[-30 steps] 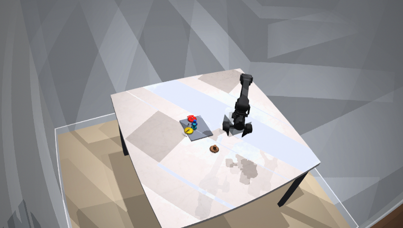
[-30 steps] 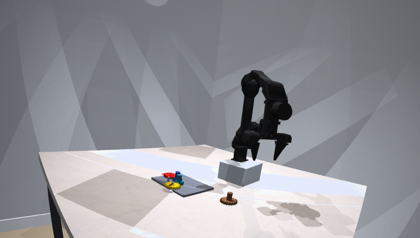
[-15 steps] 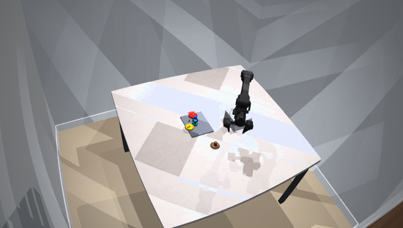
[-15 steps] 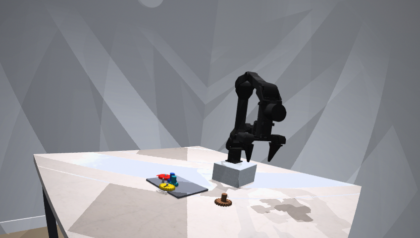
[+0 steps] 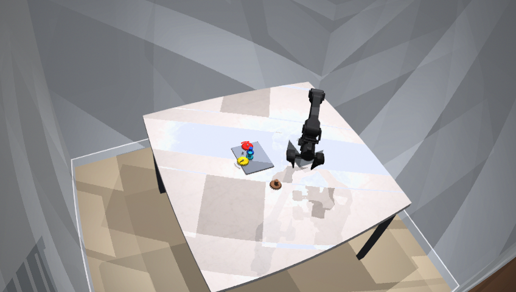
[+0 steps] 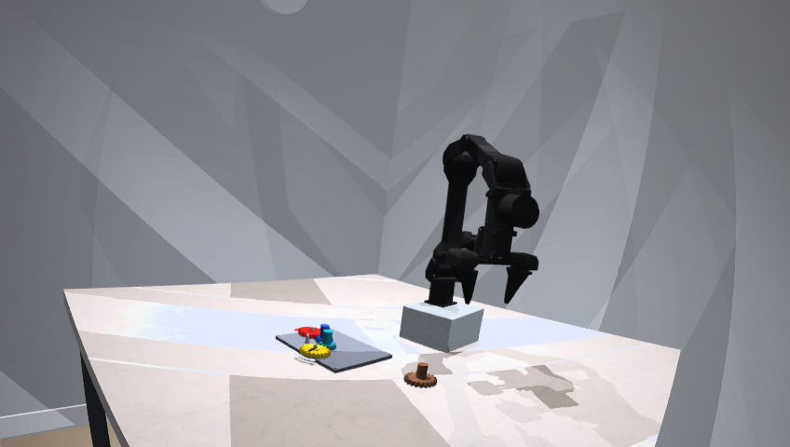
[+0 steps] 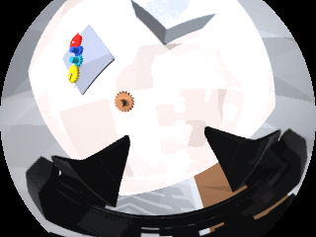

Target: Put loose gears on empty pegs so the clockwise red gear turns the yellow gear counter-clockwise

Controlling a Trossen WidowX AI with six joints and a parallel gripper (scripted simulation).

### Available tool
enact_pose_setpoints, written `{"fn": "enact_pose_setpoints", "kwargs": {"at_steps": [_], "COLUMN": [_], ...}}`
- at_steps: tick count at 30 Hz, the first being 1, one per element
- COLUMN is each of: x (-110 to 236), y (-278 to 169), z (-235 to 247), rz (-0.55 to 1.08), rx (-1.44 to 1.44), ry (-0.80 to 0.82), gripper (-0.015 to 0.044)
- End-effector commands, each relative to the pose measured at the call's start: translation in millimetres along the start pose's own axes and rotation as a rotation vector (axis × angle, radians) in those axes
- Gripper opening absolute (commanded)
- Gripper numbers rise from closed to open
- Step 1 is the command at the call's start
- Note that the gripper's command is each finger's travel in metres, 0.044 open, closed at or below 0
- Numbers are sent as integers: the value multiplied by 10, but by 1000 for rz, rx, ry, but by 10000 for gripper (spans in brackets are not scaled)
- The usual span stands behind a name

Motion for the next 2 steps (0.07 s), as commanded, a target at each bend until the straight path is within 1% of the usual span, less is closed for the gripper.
{"fn": "enact_pose_setpoints", "kwargs": {"at_steps": [1, 2], "x": [2, 2], "y": [3, 3], "z": [1, 1], "rz": [-2, -2], "rx": [-5, -5], "ry": [3, 3], "gripper": [440, 440]}}
Point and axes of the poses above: the point midway between the two fingers, 35 mm back from their tips, its own x axis back along the fingers, its own z axis across the jaws, y = z × x, the point moved 4 cm from there along x, back along the fingers, and after that the axes turned 10 degrees about x, right-handed, at the moved point
